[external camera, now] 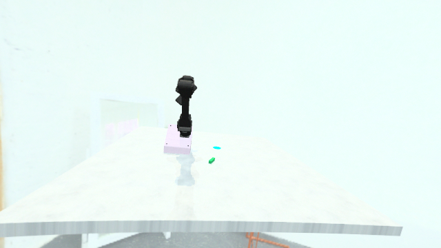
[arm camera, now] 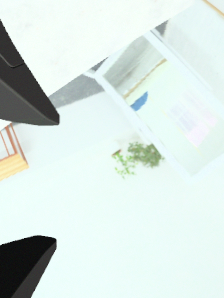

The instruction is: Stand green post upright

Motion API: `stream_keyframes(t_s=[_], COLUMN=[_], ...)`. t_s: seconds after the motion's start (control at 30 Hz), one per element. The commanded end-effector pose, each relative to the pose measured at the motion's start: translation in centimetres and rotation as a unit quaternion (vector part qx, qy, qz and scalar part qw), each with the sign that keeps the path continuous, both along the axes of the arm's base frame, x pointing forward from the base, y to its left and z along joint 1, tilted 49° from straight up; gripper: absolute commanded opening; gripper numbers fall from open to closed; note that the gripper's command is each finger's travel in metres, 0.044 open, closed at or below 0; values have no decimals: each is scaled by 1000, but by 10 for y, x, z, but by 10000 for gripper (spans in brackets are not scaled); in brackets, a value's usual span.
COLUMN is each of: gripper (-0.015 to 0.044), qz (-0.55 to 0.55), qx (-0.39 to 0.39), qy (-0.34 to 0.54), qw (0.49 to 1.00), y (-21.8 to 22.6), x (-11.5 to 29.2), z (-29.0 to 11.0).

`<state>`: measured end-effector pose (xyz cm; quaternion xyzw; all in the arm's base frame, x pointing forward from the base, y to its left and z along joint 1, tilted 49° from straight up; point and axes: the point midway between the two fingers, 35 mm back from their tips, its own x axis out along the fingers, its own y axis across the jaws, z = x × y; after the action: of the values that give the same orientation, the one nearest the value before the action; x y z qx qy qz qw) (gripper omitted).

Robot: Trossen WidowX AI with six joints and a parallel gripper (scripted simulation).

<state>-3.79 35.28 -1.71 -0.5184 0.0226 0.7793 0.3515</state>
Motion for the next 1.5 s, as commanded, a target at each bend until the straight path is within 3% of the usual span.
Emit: stream_keyframes(t_s=[0.0,0.8,1.47], gripper=[233,233,233], qz=[-42,-317,-487], qx=[-13,-167,-314], qy=[-15,-113,-161], qw=[999,927,799], y=[0,-88,-214], x=[25,185,255], z=[3,17,51])
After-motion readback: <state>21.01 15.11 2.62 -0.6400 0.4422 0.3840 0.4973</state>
